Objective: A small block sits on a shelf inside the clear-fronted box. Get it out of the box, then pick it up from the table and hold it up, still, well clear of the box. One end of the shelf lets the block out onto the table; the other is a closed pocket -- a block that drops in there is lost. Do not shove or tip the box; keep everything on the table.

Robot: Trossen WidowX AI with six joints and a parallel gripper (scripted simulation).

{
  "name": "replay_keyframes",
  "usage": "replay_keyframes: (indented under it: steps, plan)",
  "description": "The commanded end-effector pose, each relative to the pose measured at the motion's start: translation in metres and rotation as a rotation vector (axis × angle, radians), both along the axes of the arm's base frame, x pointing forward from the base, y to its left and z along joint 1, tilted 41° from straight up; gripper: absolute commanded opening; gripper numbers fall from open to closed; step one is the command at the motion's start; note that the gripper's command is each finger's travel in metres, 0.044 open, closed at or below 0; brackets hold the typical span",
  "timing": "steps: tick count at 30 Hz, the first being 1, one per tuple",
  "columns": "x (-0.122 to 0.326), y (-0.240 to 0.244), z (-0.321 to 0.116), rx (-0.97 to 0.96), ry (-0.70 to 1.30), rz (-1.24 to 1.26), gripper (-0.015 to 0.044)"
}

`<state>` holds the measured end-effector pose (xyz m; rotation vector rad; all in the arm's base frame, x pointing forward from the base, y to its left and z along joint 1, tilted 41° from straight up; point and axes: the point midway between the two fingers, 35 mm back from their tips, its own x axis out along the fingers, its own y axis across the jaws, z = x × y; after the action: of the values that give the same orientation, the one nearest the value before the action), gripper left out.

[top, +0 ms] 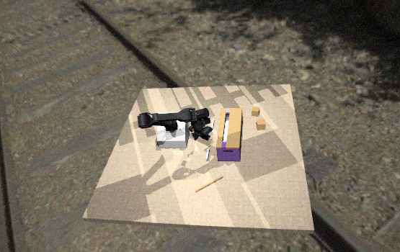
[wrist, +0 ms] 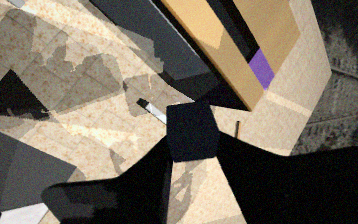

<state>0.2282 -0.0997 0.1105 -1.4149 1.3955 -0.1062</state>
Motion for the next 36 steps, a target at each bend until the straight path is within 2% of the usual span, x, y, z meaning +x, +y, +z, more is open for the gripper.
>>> replay_keyframes:
  steps: [1,36]
  plan:
    - [-0.001,0.002,0.004,-0.065,0.123,0.102,0.0]
    - [-0.012,0.018,0.023,-0.569,1.154,0.852,0.0]
